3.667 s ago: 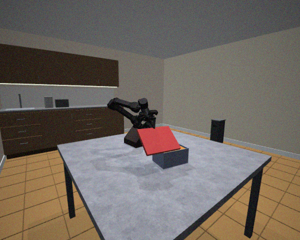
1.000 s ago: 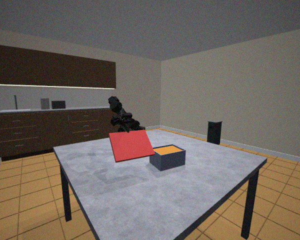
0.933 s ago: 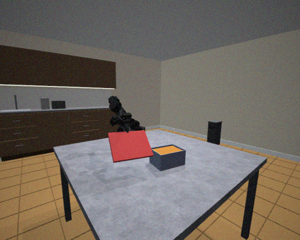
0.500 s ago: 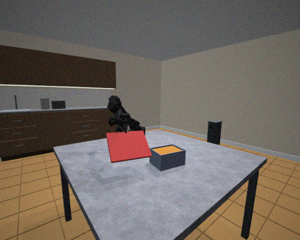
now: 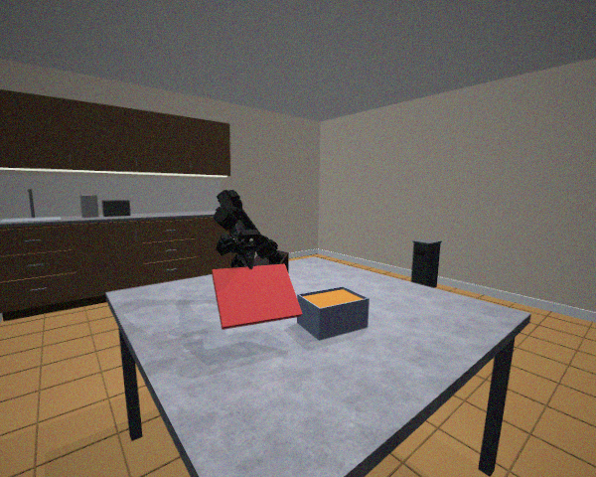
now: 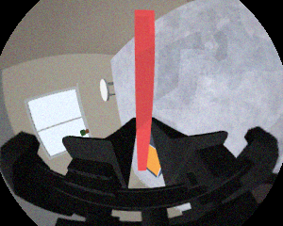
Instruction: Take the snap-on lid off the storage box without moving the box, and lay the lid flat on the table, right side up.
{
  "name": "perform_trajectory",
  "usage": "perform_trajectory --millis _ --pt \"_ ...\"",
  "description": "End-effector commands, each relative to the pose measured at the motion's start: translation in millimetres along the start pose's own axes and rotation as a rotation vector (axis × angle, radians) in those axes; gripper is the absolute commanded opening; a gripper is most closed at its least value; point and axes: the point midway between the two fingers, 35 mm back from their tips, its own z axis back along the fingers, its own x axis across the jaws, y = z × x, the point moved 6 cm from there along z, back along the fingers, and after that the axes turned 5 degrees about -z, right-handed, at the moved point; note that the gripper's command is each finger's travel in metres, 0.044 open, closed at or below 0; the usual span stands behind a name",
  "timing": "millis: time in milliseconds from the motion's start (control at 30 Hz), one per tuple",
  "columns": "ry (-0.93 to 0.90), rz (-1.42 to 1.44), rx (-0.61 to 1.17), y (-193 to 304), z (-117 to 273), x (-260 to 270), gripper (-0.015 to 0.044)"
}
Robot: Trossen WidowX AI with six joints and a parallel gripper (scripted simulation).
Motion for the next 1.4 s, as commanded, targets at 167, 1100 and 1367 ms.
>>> perform_trajectory --millis 167,1100,1367 --pt "-0.01 0.003 0.004 0 -5 -4 0.0" --pt "-0.01 0.004 0.003 -1 -19 -21 0.0" --pt "-0.01 0.005 0.003 -2 -23 -26 0.0"
